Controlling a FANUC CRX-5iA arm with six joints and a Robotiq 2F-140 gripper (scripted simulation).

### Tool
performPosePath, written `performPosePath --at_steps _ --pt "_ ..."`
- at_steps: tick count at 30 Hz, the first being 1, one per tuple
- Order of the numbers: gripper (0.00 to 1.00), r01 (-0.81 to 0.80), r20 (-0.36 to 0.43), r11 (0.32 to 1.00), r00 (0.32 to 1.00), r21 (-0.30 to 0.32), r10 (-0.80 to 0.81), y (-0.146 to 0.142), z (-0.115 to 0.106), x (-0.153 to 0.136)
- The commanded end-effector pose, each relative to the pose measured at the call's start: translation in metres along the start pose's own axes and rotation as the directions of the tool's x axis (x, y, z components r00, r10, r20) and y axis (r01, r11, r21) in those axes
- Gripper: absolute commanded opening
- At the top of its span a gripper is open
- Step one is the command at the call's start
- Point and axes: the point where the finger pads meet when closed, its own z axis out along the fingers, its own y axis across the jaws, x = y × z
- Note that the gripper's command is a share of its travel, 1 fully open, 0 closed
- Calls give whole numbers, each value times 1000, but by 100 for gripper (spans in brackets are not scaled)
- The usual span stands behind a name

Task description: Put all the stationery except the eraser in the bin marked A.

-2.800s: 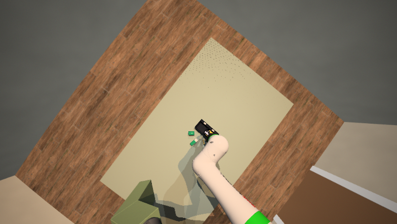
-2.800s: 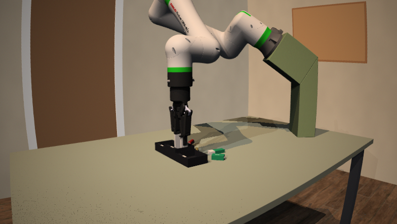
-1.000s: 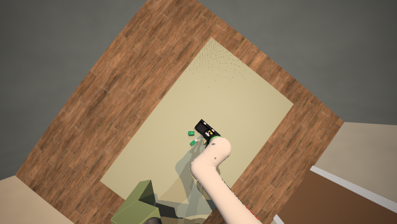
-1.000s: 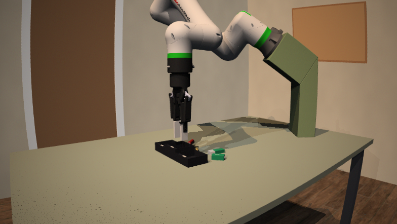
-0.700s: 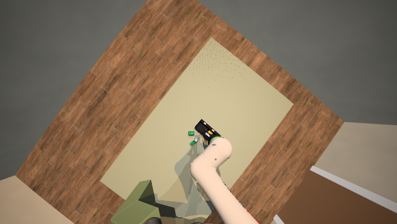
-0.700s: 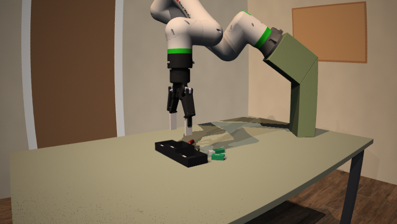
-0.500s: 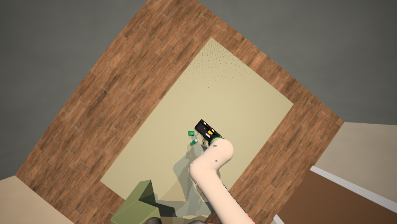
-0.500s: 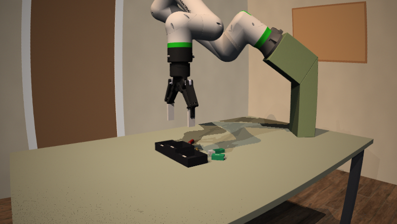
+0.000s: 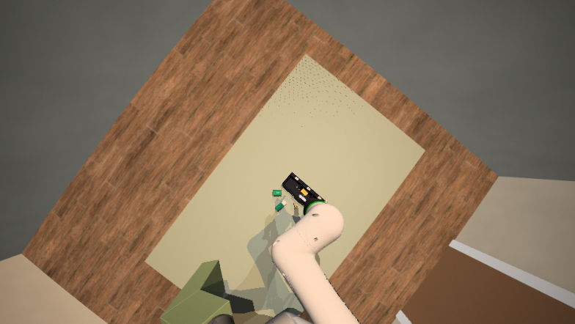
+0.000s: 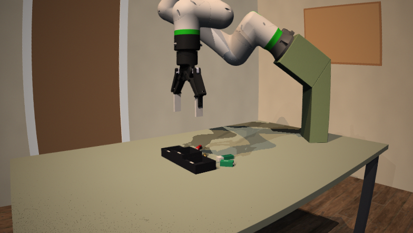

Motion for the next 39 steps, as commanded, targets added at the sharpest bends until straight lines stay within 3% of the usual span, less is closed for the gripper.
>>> performPosePath --at_steps 1,5,39 --pt "100 0 0 1000 1000 0 0 0 -14 0" --pt "100 0 0 1000 1000 0 0 0 -29 0" --pt "100 0 0 1000 1000 0 0 0 -29 0"
